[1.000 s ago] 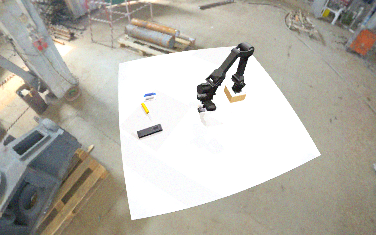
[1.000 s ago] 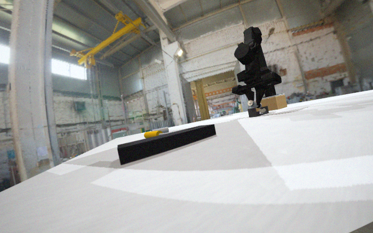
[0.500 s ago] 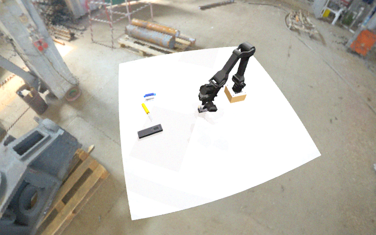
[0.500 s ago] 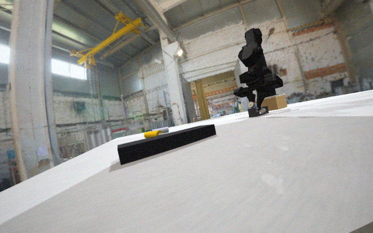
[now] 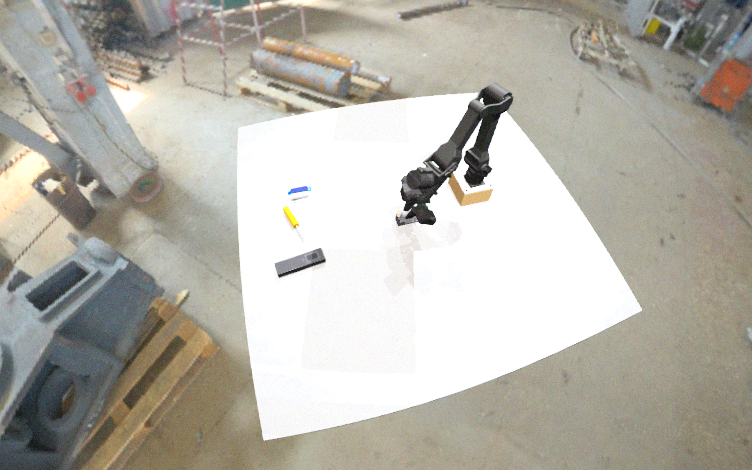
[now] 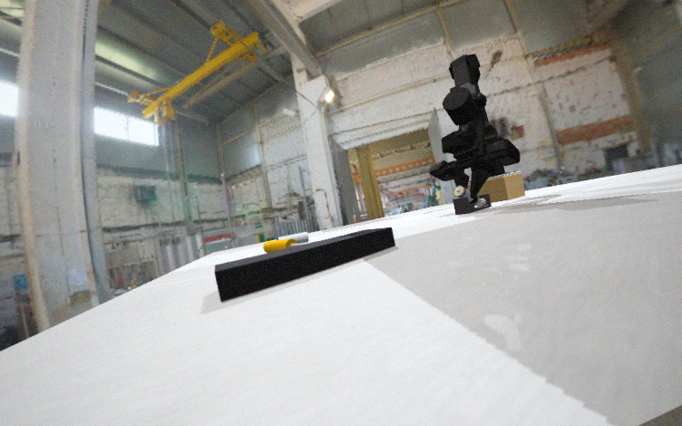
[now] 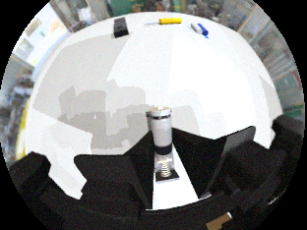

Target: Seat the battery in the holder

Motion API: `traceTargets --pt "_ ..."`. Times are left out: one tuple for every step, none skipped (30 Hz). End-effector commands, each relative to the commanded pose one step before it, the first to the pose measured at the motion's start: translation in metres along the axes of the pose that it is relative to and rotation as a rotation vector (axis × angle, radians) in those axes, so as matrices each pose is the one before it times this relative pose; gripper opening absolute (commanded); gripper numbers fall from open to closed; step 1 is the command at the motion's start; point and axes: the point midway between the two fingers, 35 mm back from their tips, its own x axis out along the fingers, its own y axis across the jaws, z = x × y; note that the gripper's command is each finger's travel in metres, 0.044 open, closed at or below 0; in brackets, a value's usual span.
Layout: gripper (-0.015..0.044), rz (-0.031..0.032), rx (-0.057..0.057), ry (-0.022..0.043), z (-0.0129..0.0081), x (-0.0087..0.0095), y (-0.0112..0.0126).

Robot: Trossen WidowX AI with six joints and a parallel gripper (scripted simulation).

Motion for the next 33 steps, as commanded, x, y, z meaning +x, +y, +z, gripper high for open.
traceTargets --pt "0.0073 -0.00103 0.0049 -0.0301 -0.00366 -0.00023 0.00004" --pt "0.0073 -0.00048 0.0004 -0.00561 -0.00051 0.00008 -0.00004" --pt "0.0073 -0.00047 0.0005 -0.00561 -0.00051 0.00006 -0.00004" --pt "0.0073 -0.00044 0.0005 -0.0055 -0.00051 0.00005 -0.00005" --pt "0.0073 -0.00032 0.0004 -0.00416 -0.00038 0.00003 -0.00004" --pt "0.0073 -0.00019 0.0002 -0.0025 -0.00023 0.00001 -0.00002" --pt "0.0073 -0.00006 0.0001 -0.00083 -0.00008 0.0 -0.00001" --pt "0.0073 -0.00002 0.0 0.00011 -0.00017 -0.00001 0.0" --pt "0.0073 -0.00007 0.0 0.00032 -0.00052 -0.00003 -0.00001" --pt "0.0073 -0.00012 0.0 0.00053 -0.00087 -0.00006 -0.00001" --pt "0.0073 -0.0001 0.0 0.00082 -0.00109 -0.00012 0.00001" --pt "0.0073 -0.00012 0.0 0.00095 -0.00126 -0.00014 0.00001" --pt "0.0073 -0.00012 0.0 0.00095 -0.00126 -0.00014 0.0" --pt "0.0073 -0.00021 0.0 0.0003 -0.00096 -0.00041 0.00001" --pt "0.0073 -0.00024 0.0 0.00034 -0.0011 -0.00046 0.00001" --pt "0.0073 -0.00024 0.0 0.00033 -0.00109 -0.00045 0.00001" --pt "0.0073 -0.00042 0.0 -0.00032 -0.00086 -0.00043 0.0" --pt "0.0073 -0.00042 0.0 -0.00033 -0.00086 -0.00043 0.0" --pt "0.0073 -0.00042 0.0 -0.00032 -0.00085 -0.00042 -0.00001" --pt "0.0073 -0.00032 0.0 -0.00018 -0.00088 -0.00044 0.0" --pt "0.0073 -0.00032 0.0 -0.00018 -0.00089 -0.00045 0.0" --pt "0.0073 -0.00025 0.0 -0.00015 -0.0007 -0.00035 -0.00001" --pt "0.0073 -0.0003 0.0 0.00003 -0.00064 -0.00033 0.0" --pt "0.0073 -0.00037 0.0 0.00004 -0.00079 -0.00041 -0.00001" --pt "0.0073 -0.00028 0.0 0.00003 -0.00059 -0.0003 -0.00001" --pt "0.0073 -0.00021 0.0 0.00027 -0.00052 -0.00028 0.0" --pt "0.0073 -0.00028 0.0 0.00035 -0.00069 -0.00038 0.0" --pt "0.0073 -0.00022 0.0 0.00027 -0.00054 -0.00029 0.0" --pt "0.0073 -0.00023 0.0001 0.00062 -0.00054 -0.00032 0.0" --pt "0.0073 -0.00028 0.0001 0.00074 -0.00065 -0.00038 0.0" --pt "0.0073 -0.00017 0.0001 0.00045 -0.0004 -0.00023 0.0" --pt "0.0073 -0.00008 0.0001 0.00064 -0.00029 -0.00017 0.0" --pt "0.0073 -0.00013 0.0002 0.00096 -0.00043 -0.00026 0.0"
